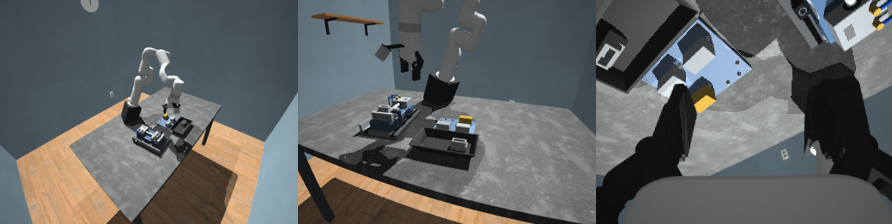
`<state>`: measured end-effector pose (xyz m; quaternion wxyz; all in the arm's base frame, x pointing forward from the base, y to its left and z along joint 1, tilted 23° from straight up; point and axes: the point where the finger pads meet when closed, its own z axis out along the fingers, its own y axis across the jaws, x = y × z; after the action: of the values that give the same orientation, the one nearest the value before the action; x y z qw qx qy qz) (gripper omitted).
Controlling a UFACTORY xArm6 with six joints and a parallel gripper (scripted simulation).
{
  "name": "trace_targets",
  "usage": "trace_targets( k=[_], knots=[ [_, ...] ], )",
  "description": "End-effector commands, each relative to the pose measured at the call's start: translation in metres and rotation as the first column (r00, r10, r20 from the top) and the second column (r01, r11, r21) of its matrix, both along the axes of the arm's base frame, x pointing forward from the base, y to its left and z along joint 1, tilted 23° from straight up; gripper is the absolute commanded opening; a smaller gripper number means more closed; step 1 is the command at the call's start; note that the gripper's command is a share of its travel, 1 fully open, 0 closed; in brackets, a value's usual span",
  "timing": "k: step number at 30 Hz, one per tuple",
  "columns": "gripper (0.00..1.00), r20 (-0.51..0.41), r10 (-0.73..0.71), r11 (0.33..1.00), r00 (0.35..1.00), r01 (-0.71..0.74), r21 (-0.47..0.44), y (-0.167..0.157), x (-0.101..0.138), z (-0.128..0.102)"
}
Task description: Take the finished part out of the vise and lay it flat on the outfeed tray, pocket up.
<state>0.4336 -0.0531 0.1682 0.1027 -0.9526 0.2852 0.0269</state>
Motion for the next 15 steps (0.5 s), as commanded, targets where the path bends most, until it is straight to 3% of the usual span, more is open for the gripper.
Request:
trace_targets(
  k=[1, 7, 9, 10, 15],
  knots=[
    [1.0, -0.013, -0.159, 0.986, 0.987, 0.159, 0.048, -0.019, 0.009, -0.021],
    [1.0, -0.05, -0.354, 0.929, 0.934, 0.357, 0.094, -0.045, 0.013, -0.048],
    [1.0, -0.05, -0.354, 0.929, 0.934, 0.357, 0.094, -0.045, 0.013, -0.048],
    [1.0, -0.068, -0.434, 0.892, 0.898, 0.439, 0.11, -0.057, 0.014, -0.06],
    [1.0, -0.106, -0.57, 0.805, 0.815, 0.579, 0.131, -0.079, 0.012, -0.082]
  ],
)
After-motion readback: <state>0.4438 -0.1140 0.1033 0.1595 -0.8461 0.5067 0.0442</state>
